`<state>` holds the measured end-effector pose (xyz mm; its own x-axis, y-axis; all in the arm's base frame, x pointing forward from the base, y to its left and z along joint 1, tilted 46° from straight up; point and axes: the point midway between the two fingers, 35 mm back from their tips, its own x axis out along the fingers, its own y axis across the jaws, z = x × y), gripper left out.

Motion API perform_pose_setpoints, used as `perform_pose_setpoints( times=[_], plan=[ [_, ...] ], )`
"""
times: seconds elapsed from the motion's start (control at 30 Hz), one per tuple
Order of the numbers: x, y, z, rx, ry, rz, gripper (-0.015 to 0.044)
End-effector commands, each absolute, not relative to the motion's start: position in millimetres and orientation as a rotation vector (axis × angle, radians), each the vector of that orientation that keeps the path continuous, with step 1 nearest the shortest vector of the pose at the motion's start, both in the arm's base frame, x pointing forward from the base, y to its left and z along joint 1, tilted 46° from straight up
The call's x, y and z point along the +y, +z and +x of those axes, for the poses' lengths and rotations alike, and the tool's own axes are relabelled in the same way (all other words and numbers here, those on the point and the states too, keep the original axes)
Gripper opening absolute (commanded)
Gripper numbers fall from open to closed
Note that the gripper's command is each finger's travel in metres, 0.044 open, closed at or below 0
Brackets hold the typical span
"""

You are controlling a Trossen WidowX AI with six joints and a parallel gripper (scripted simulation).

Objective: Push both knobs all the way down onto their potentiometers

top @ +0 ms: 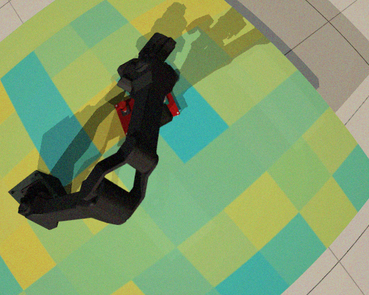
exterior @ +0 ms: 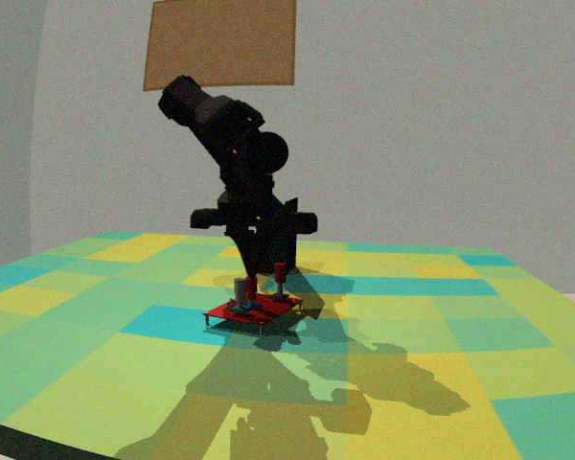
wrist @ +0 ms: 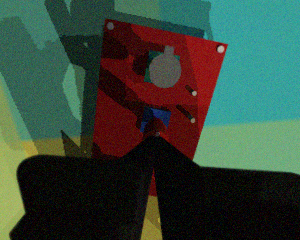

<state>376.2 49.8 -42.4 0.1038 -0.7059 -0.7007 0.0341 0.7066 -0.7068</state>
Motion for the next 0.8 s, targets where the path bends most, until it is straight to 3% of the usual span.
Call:
perform_pose_setpoints(
  times=[0.0, 0.77],
  plan=[
    [38.1, -50.4, 380.0, 1.381, -0.634, -0.591, 0.0000],
    [63.8, -25.4, 376.9, 1.382, -0.633, -0.590, 0.0000]
  ],
)
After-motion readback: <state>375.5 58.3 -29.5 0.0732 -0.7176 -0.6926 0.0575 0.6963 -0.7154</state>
